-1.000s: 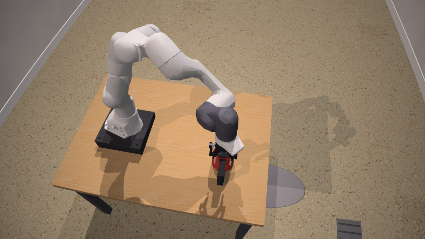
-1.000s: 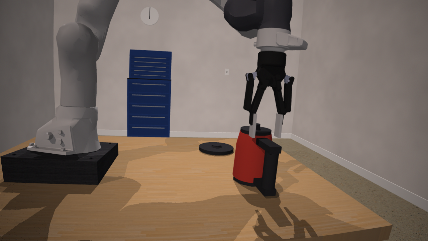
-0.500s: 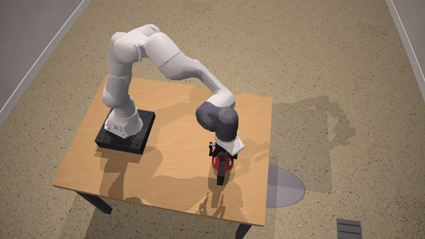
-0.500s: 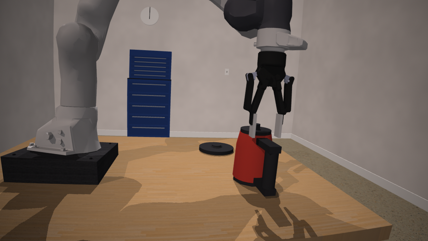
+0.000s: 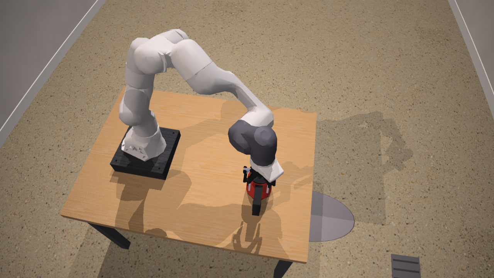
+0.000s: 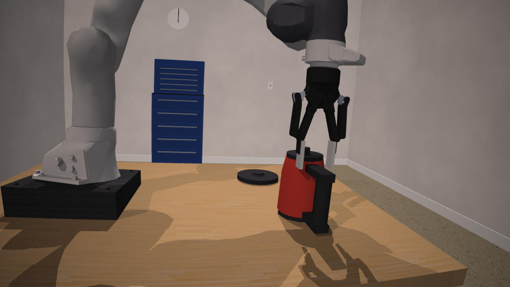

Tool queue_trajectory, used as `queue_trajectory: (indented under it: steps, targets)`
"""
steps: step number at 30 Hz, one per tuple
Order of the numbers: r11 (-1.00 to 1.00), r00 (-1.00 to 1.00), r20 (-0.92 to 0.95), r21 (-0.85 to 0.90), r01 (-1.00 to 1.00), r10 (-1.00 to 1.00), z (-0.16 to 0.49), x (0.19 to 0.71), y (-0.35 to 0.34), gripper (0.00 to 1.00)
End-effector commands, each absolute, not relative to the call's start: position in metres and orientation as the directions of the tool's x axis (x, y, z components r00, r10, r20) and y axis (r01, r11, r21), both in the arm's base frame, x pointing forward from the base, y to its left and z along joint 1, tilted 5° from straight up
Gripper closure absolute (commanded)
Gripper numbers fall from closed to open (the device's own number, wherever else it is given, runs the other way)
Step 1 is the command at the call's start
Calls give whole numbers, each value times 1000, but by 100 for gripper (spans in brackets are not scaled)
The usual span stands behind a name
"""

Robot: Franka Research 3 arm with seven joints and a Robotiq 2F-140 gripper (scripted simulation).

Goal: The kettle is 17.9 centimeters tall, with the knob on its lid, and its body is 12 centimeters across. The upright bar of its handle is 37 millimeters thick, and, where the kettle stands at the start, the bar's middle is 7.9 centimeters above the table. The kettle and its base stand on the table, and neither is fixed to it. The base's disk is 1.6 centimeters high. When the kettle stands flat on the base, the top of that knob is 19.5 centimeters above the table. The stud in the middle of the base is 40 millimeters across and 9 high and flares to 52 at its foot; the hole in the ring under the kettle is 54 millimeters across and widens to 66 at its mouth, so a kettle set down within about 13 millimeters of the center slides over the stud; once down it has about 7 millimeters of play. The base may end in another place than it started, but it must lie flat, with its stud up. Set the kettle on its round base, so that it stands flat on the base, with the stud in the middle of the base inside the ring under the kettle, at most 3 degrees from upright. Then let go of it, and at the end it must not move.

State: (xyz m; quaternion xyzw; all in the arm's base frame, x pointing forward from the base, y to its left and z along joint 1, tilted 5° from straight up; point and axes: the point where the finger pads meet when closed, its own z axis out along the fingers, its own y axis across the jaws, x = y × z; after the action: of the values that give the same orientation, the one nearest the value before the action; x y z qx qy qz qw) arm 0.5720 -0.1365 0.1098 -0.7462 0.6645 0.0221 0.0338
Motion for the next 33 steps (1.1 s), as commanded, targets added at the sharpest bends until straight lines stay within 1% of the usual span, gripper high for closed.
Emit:
queue_trajectory:
  steps: [1, 16, 33]
  targets:
    - [-117, 118, -79, -26, -993, -990, 100, 573, -135, 53]
    - [-117, 118, -79, -26, -993, -990, 75, 574, -133, 53]
    - [-116, 118, -79, -26, -993, -990, 73, 574, -133, 53]
